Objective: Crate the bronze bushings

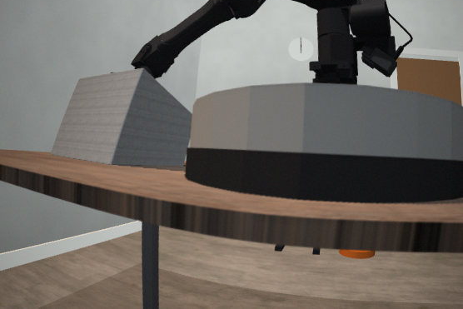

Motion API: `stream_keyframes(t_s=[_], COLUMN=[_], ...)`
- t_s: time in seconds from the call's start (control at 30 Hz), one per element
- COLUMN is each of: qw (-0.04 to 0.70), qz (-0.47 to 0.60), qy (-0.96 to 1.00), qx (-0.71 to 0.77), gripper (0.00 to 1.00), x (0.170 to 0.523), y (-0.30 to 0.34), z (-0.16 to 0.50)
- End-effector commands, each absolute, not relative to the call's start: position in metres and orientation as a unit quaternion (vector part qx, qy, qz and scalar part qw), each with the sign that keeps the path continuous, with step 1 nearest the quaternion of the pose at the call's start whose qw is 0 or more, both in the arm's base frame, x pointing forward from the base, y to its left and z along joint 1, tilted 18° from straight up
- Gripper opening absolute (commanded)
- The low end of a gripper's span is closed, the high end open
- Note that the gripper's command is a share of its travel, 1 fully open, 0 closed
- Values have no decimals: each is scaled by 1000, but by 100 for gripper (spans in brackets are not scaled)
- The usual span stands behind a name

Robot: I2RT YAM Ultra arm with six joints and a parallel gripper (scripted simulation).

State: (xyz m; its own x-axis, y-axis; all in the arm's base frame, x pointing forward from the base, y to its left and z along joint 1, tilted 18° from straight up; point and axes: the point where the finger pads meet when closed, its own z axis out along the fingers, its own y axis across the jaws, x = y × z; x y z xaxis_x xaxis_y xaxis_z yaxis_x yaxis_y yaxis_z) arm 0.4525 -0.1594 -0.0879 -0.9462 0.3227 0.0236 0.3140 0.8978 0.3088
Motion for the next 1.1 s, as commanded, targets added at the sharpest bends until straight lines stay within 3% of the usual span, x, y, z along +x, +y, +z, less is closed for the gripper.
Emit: stream_keyframes(t_s=[0.0,0.57,0.6,1.07], qw=[17,17,17,17], qz=[158,158,158,158], qy=[973,973,973,973], qx=[168,168,168,168], gripper=[0,0,14,14], x=[456,456,456,456], y=[-162,-162,-162,-162], z=[-86,-86,-86,-86])
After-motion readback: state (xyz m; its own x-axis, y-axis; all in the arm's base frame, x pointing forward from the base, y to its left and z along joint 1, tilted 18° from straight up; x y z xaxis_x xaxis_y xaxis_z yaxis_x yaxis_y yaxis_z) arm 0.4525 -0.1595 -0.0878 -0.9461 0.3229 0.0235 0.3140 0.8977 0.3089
